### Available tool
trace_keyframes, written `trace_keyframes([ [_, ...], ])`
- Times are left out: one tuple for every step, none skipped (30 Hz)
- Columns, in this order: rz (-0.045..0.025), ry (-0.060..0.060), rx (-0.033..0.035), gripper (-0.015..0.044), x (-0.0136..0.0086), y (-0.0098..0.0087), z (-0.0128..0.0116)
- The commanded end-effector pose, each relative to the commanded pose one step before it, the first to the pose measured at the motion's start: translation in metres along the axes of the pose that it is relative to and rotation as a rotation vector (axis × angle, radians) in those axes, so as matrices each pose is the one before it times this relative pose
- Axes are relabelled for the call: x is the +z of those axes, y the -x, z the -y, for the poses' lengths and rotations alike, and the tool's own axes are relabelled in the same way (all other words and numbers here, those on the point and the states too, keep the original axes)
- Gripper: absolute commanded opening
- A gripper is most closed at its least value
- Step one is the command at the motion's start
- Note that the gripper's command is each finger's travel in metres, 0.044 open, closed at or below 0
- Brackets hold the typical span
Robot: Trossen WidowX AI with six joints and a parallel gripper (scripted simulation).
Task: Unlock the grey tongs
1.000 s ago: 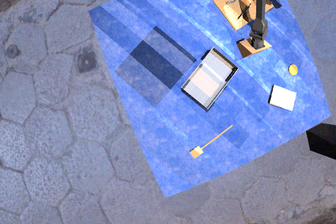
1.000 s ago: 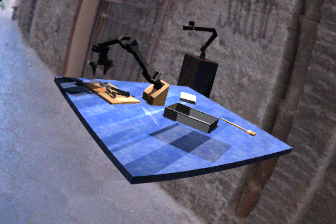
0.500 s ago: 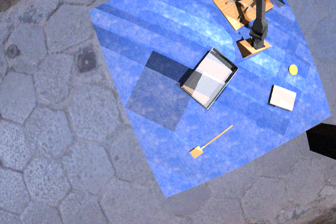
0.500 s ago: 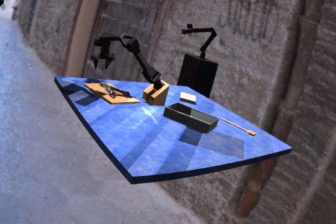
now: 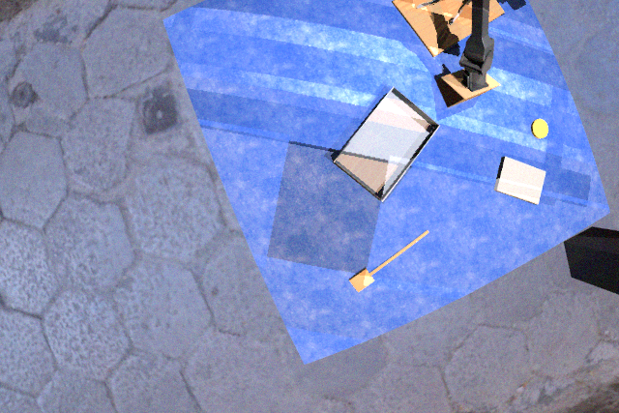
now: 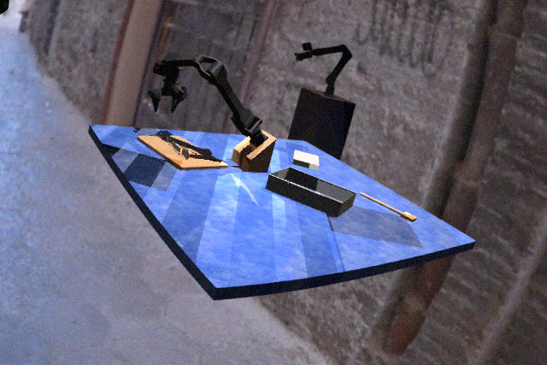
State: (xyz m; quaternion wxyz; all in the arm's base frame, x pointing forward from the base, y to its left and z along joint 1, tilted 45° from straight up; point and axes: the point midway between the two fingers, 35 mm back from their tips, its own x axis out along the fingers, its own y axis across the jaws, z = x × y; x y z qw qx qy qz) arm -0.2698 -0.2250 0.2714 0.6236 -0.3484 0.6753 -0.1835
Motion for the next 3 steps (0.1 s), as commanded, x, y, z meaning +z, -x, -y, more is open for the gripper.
trace_keyframes([
  [0.00005,0.0061,-0.00501,0.044,0.00001,0.00066,0.00109],
  [0.0,0.0,0.0,0.044,0.0,0.0,0.0],
  [0.0,0.0,0.0,0.044,0.0,0.0,0.0],
])
